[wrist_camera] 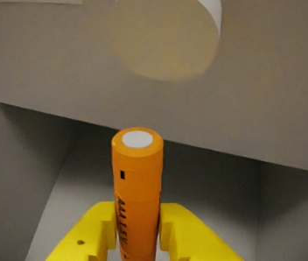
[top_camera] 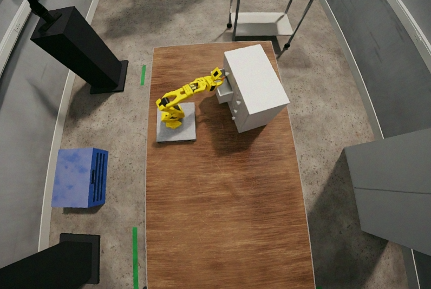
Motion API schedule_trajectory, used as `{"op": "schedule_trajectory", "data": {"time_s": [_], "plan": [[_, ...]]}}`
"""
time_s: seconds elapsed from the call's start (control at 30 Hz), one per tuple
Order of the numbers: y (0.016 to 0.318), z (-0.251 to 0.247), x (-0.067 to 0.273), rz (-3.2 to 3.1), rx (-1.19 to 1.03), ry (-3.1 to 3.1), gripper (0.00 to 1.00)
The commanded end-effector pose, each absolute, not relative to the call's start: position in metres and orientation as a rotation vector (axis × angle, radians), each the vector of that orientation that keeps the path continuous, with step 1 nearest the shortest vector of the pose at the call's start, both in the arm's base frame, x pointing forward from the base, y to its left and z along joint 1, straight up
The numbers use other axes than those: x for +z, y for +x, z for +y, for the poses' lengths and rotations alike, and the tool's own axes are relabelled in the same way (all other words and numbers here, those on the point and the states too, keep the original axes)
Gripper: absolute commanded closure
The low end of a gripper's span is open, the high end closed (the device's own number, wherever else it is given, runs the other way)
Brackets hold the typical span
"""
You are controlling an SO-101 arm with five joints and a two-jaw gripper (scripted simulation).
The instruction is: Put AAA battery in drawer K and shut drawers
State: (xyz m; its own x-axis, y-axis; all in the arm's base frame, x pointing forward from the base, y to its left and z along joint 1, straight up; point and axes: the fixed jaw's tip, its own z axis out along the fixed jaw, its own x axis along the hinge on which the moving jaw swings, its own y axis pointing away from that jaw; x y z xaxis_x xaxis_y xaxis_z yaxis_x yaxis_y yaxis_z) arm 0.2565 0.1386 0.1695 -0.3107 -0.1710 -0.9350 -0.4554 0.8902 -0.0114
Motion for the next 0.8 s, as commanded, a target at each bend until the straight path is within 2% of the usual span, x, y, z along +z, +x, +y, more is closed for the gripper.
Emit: {"op": "schedule_trajectory", "data": {"time_s": [0.0,0.77], "plan": [[0.2546,0.1376,0.1716,1.884,0.311,-0.453,1.00],[0.2546,0.1376,0.1716,1.884,0.311,-0.453,0.91]]}}
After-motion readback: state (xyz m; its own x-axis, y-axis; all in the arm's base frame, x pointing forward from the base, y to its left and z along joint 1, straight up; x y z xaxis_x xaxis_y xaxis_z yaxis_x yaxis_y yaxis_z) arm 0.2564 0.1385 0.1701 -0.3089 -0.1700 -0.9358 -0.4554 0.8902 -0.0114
